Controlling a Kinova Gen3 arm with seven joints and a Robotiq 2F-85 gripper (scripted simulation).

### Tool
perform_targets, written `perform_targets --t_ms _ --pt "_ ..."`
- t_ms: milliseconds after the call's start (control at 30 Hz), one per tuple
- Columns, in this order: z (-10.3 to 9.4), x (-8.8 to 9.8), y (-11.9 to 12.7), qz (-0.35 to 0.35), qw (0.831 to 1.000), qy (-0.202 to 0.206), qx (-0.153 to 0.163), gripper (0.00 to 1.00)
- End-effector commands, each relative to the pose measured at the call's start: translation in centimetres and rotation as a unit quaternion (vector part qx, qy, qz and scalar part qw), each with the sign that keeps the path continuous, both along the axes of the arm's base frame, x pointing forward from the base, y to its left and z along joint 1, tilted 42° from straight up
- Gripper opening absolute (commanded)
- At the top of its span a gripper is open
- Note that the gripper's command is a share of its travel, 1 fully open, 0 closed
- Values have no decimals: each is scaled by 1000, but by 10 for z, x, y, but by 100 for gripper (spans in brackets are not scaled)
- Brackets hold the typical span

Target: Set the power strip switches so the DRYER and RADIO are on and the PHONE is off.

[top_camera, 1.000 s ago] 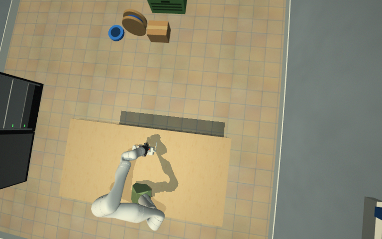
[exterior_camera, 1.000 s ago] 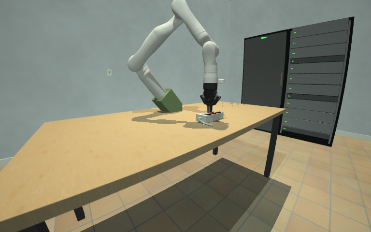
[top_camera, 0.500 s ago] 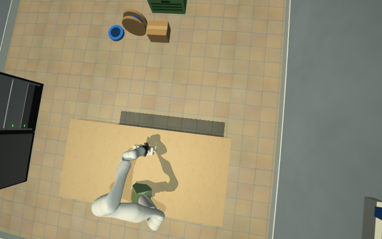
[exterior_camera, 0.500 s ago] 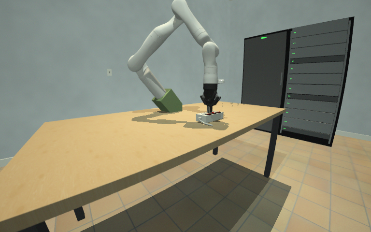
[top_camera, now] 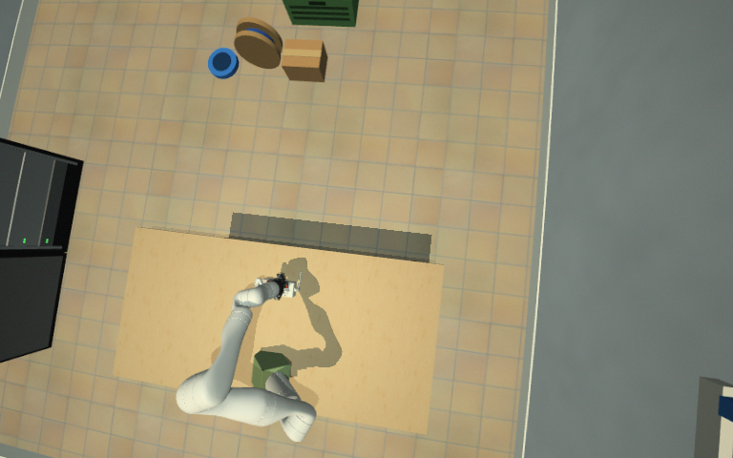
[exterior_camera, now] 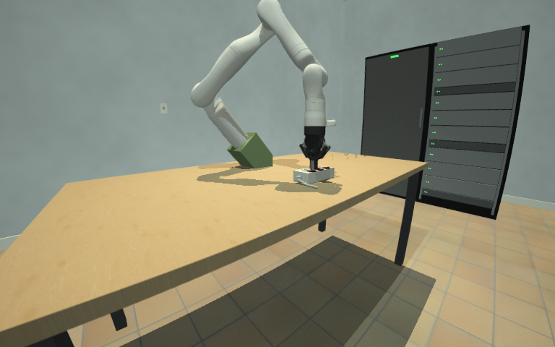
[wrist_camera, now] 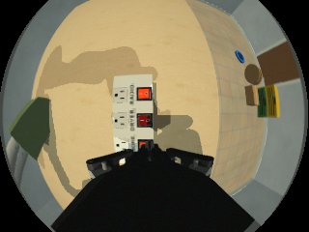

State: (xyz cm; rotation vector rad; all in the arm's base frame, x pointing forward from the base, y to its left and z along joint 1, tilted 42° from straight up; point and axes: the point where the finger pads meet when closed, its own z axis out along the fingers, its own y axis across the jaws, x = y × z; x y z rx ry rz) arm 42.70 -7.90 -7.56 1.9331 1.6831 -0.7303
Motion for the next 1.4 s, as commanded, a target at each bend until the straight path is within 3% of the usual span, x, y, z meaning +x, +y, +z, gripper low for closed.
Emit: perform_targets --t_ms 0,800,1367 --pt "-1 0 -1 0 1000 0 0 0" --pt "0 0 0 0 1000 0 0 0" --pt "26 3 23 0 1000 0 0 0"
